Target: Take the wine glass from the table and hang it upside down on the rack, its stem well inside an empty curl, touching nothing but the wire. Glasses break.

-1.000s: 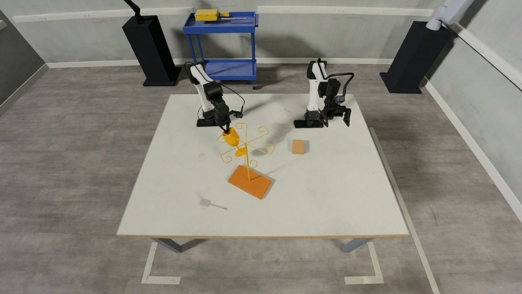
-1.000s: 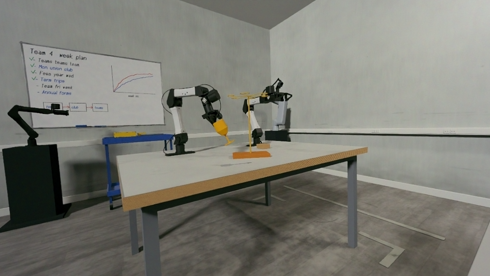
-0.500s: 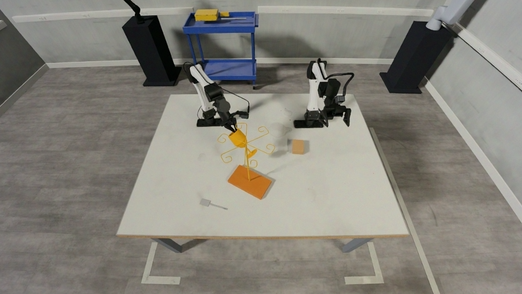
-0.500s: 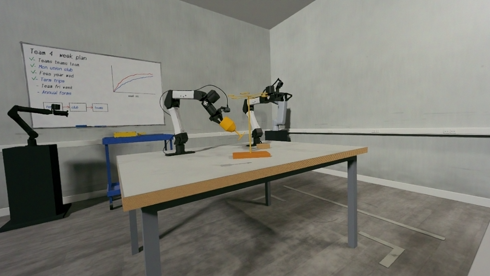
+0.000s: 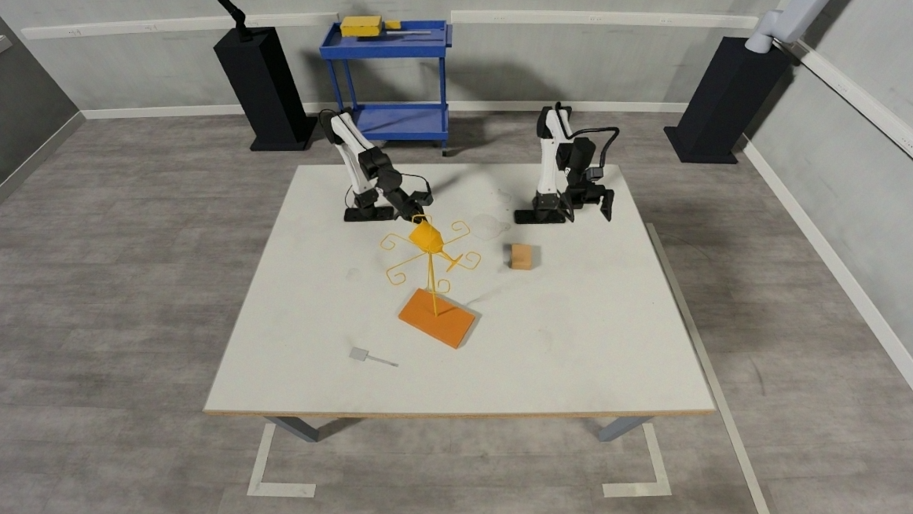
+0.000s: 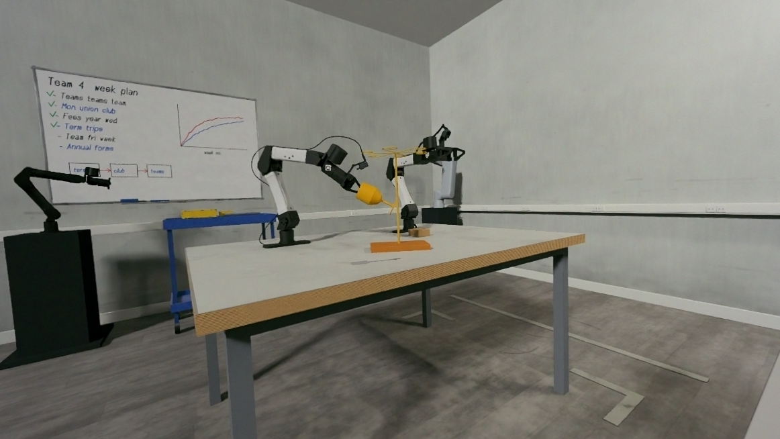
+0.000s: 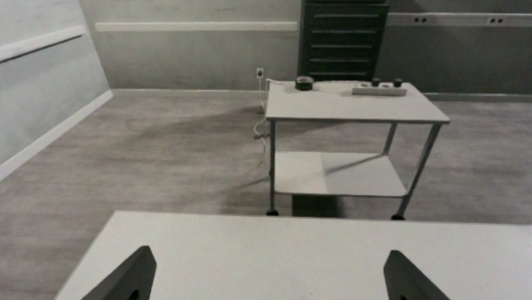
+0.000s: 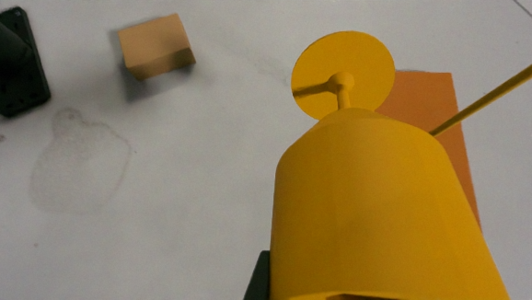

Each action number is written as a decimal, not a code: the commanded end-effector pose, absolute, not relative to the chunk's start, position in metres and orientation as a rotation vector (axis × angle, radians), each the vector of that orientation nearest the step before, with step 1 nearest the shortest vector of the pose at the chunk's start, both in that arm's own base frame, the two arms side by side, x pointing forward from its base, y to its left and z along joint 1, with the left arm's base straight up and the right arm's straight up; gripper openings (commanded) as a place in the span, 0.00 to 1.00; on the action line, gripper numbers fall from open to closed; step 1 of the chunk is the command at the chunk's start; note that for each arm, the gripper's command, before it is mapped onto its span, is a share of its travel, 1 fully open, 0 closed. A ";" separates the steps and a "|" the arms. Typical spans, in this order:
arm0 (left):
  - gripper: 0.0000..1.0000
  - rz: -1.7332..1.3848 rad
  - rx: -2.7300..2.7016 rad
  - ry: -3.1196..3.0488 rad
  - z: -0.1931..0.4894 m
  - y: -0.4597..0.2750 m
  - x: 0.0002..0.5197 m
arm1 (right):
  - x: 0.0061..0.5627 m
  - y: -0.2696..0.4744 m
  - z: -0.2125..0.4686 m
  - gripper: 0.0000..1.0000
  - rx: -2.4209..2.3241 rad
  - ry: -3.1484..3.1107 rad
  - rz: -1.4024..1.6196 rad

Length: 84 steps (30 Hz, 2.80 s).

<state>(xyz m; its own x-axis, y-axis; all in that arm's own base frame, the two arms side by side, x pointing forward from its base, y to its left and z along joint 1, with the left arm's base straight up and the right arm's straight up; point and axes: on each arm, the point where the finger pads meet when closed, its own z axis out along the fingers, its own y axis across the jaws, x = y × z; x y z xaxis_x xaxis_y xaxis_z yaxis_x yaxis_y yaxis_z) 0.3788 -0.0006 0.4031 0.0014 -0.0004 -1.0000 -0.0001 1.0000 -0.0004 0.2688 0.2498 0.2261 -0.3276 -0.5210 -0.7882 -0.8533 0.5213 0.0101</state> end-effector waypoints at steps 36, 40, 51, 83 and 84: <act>1.00 -0.008 -0.005 1.502 0.427 -0.002 0.376 | 0.207 0.303 0.303 0.00 -0.233 1.832 1.803; 1.00 -0.008 -0.005 1.502 0.427 -0.002 0.376 | 0.213 0.301 0.322 0.00 -0.241 1.777 1.806; 1.00 -0.008 -0.005 1.502 0.427 -0.002 0.376 | 0.206 0.303 0.324 0.00 -0.304 1.776 1.814; 0.15 -0.079 -0.042 1.683 0.387 -0.034 0.375 | 0.201 0.298 0.337 0.00 -0.328 1.732 1.816; 0.15 -0.088 -0.046 1.701 0.383 -0.039 0.373 | 0.201 0.298 0.337 0.00 -0.328 1.732 1.816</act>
